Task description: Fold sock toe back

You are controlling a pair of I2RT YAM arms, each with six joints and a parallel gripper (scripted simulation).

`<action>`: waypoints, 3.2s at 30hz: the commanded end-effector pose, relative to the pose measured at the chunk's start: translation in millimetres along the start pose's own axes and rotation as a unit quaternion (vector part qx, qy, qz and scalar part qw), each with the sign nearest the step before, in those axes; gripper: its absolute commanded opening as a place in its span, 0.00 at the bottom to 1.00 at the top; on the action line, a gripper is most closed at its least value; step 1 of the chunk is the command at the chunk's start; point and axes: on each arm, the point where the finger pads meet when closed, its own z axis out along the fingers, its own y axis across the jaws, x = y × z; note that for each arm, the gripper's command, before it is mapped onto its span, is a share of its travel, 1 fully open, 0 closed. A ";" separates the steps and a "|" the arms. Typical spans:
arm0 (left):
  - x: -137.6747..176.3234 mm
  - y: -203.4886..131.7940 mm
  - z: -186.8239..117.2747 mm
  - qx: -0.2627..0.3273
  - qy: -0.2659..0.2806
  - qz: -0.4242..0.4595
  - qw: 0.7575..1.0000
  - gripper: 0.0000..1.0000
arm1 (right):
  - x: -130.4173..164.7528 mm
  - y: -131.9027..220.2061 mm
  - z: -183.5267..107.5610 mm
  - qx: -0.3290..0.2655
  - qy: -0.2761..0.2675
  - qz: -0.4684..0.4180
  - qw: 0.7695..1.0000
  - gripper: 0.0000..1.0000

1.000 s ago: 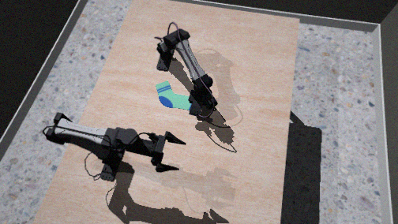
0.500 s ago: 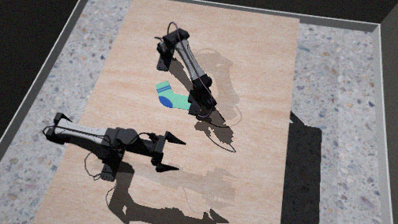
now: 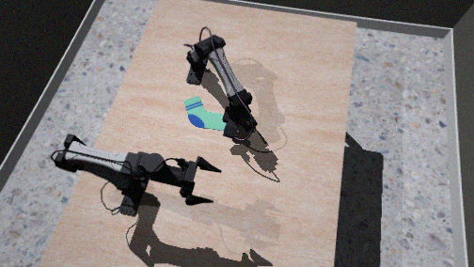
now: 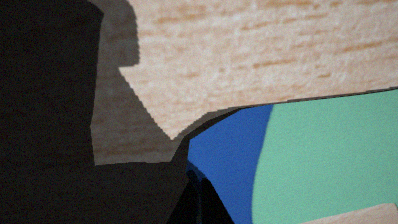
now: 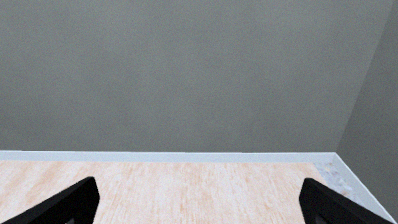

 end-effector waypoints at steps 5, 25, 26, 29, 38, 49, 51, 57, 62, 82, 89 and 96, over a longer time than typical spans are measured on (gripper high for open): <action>2.3 -4.5 -8.6 0.024 0.008 0.003 1.000 0.03 | -13.4 0.1 -3.3 0.000 -0.017 -0.001 1.000 1.00; -6.4 7.4 -17.0 0.010 -0.001 0.006 1.000 0.03 | -13.4 0.1 -3.3 0.000 -0.017 -0.001 1.000 1.00; -5.1 7.7 -15.3 0.011 0.000 0.005 1.000 0.03 | -13.4 0.1 -3.3 0.000 -0.017 -0.001 1.000 1.00; -10.4 4.6 -16.9 0.007 -0.001 0.013 1.000 0.03 | -13.4 0.1 -3.3 0.000 -0.017 -0.001 1.000 1.00; -9.1 7.6 -17.4 0.005 -0.003 0.010 1.000 0.03 | -13.4 0.1 -3.3 0.000 -0.017 -0.001 1.000 1.00; 7.8 -22.3 25.6 0.069 0.054 0.000 0.996 0.03 | -13.4 0.1 -3.3 0.000 -0.017 -0.001 1.000 1.00; 5.9 -20.3 26.0 0.065 0.050 0.001 0.997 0.03 | -13.4 0.1 -3.3 0.000 -0.017 -0.001 1.000 1.00; 0.7 -17.3 -7.9 0.004 0.017 0.003 1.000 0.03 | -13.4 0.1 -3.3 0.000 -0.017 -0.001 1.000 1.00; -4.1 -17.4 -31.1 -0.032 -0.013 0.001 0.999 0.03 | -13.4 0.1 -3.3 0.000 -0.017 -0.001 1.000 1.00; -6.6 -29.6 -69.7 -0.082 -0.032 0.002 0.996 0.03 | -13.4 0.1 -3.3 0.000 -0.017 -0.001 1.000 1.00; -6.0 -29.1 -63.8 -0.082 -0.036 0.006 0.996 0.03 | -13.4 0.1 -3.3 0.000 -0.017 -0.001 1.000 1.00; -5.6 -46.0 -68.9 -0.135 -0.031 -0.009 0.990 0.03 | -13.4 0.1 -3.3 0.000 -0.017 -0.001 1.000 1.00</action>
